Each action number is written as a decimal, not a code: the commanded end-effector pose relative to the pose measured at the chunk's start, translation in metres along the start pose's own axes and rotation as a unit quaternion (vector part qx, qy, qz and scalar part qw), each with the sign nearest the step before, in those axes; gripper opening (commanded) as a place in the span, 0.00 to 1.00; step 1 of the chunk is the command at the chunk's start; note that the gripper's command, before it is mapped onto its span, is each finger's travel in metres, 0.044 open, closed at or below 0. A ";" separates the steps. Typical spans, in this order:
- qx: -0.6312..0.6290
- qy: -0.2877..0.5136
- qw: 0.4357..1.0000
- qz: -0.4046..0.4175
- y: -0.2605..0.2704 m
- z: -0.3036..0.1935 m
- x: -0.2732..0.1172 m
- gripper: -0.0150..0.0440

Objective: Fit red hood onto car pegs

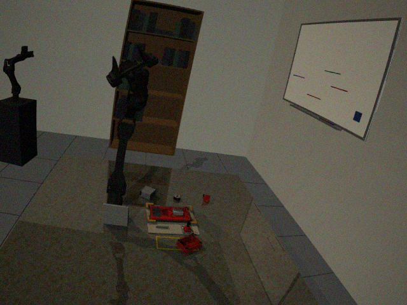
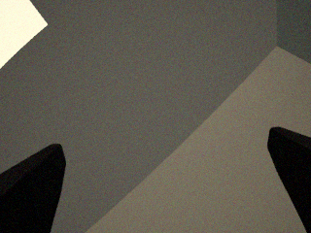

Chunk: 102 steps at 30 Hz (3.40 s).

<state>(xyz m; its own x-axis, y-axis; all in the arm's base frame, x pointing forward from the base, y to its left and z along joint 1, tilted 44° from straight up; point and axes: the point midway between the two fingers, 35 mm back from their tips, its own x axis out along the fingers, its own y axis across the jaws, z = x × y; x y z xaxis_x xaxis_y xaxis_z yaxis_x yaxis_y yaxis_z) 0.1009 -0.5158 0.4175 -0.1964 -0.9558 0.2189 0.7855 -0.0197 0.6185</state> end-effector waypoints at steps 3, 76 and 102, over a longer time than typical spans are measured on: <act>-0.120 0.124 0.984 0.041 0.019 -0.087 -0.013 1.00; -0.312 0.639 -0.108 0.695 -0.084 -0.392 -0.600 1.00; -0.312 0.639 -0.108 0.695 -0.098 -0.398 -0.617 1.00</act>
<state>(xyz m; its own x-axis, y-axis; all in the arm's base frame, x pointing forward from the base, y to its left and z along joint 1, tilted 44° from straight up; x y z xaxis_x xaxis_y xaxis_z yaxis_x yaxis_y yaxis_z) 0.3799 -0.0431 -0.0765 -0.1056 0.6669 -0.7376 -0.6448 0.5188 0.5613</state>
